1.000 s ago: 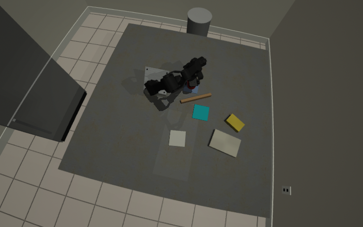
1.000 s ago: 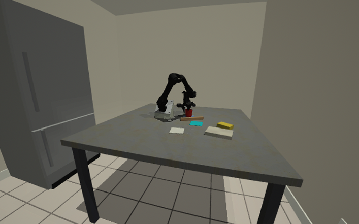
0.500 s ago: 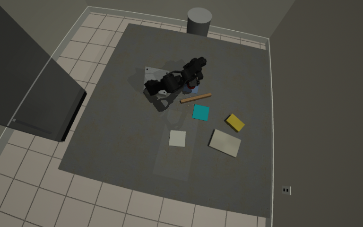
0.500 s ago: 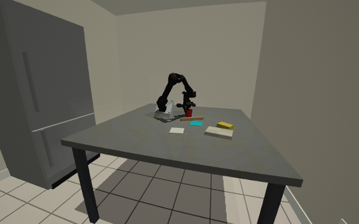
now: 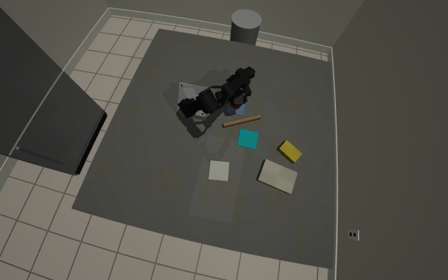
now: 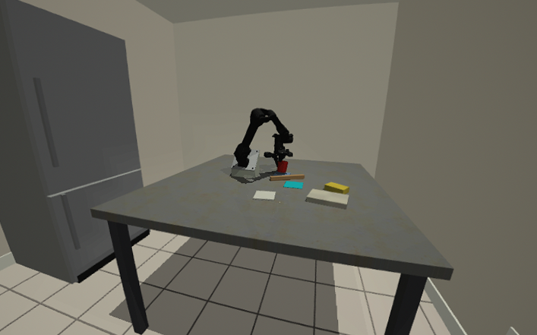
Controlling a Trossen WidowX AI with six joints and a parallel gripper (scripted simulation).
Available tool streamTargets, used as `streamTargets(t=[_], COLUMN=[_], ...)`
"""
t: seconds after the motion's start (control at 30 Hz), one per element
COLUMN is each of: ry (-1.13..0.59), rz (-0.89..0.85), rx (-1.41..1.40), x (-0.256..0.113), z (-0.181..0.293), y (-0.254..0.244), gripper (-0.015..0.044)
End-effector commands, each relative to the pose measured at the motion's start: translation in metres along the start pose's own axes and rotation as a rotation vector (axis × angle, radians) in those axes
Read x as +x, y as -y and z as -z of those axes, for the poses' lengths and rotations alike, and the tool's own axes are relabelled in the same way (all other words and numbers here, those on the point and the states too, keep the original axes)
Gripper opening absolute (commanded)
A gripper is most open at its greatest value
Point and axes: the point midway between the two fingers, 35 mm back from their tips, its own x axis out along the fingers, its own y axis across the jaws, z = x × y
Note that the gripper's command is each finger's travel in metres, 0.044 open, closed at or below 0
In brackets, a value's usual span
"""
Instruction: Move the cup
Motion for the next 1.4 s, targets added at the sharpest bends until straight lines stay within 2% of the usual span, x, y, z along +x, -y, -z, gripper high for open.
streamTargets(t=[0.0,0.17,0.9,1.37], ry=[-0.005,-0.003,0.001,-0.001], rz=[-0.004,-0.003,-0.006,-0.003], rx=[0.004,0.003,-0.001,0.002], x=[-0.017,-0.031,-0.030,-0.031], z=[0.000,0.000,-0.002,-0.036], y=[-0.001,-0.001,-0.001,-0.001], gripper=[0.0000,0.0000,0.0000,0.0000])
